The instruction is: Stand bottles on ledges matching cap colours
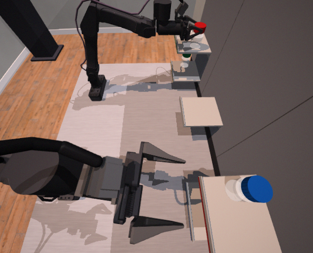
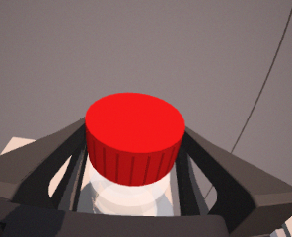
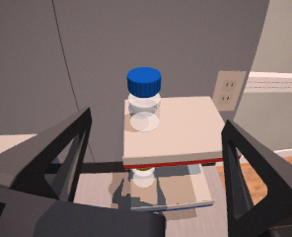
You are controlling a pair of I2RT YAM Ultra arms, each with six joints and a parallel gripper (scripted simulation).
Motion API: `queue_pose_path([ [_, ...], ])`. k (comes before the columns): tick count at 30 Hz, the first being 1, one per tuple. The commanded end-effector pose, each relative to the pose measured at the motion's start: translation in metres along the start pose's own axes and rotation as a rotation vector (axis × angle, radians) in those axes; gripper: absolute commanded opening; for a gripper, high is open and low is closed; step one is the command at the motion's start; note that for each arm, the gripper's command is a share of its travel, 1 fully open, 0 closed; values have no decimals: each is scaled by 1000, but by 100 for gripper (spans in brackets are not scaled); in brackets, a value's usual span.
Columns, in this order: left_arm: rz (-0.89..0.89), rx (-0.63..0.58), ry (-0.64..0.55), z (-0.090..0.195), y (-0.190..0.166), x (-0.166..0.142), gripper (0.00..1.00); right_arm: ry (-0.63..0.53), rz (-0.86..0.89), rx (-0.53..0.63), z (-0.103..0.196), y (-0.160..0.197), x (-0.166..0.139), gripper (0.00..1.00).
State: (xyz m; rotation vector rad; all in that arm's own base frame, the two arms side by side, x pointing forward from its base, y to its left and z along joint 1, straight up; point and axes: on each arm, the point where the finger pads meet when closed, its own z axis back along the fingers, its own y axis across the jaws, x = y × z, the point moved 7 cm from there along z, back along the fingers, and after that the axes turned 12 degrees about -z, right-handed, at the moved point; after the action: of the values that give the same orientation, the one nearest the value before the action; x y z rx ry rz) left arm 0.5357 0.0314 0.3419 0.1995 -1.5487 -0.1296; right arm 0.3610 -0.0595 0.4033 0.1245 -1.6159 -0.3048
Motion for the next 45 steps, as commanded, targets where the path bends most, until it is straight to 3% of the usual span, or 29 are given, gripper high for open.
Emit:
queue_pose_path([
  [1, 3, 4, -37, 5, 2, 18, 53, -28, 4, 8, 4, 5, 13, 100],
  [2, 3, 4, -37, 5, 2, 18, 51, -28, 4, 8, 4, 5, 13, 100],
  [6, 3, -2, -39, 6, 2, 18, 6, -28, 4, 8, 4, 5, 13, 100],
  [10, 3, -3, -37, 6, 4, 27, 50, -28, 4, 8, 4, 5, 13, 100],
  [19, 3, -6, -28, 4, 12, 66, 50, -28, 4, 8, 4, 5, 13, 100],
  [28, 3, -6, -32, 4, 14, 75, 50, -28, 4, 8, 4, 5, 13, 100],
  [45, 0, 17, -128, 38, 23, 107, 50, -28, 4, 8, 4, 5, 13, 100],
])
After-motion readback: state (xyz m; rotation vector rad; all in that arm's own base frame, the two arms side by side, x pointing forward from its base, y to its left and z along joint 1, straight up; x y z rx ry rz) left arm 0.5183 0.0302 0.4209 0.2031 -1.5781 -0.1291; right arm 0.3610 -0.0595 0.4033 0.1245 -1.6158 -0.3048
